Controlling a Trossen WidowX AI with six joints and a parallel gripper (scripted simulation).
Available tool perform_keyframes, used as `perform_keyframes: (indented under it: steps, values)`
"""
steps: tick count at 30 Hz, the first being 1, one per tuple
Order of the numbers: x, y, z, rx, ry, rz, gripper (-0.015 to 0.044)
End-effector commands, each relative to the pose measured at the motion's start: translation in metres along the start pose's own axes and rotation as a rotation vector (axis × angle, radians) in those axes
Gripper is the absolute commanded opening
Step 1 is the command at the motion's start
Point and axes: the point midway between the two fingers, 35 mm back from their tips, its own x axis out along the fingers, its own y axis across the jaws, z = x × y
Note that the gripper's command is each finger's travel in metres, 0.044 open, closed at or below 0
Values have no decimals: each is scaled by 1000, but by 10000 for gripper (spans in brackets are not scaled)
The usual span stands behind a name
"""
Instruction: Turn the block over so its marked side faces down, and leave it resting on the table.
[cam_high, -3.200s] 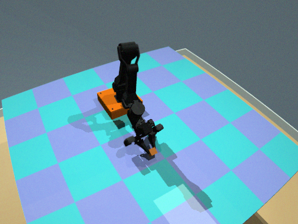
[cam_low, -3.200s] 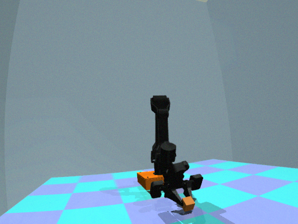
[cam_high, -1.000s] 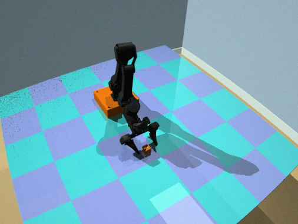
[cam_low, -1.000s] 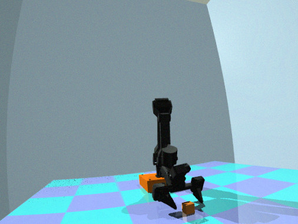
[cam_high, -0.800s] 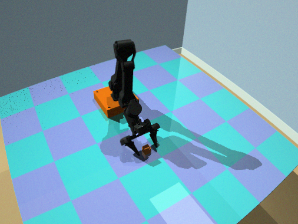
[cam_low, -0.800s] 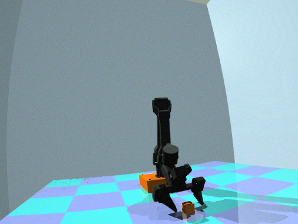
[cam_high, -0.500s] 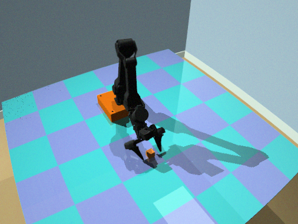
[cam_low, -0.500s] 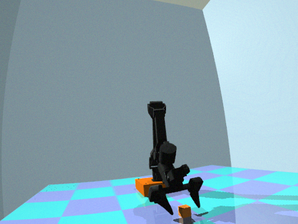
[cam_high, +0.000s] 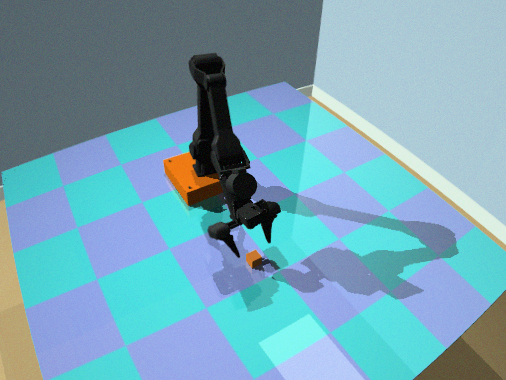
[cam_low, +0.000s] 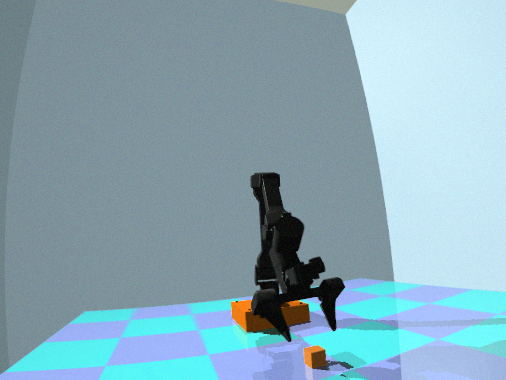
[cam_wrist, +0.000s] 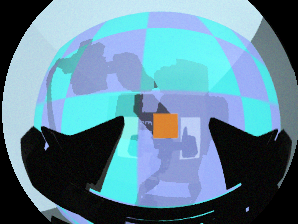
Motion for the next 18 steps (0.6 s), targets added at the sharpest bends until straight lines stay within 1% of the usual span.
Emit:
perform_keyframes:
  steps: [1,10,18]
  values:
    - [-35,3,1,-18,110,-6,440]
    - [-34,2,4,-16,132,-6,440]
    - [-27,2,29,-9,400,-6,440]
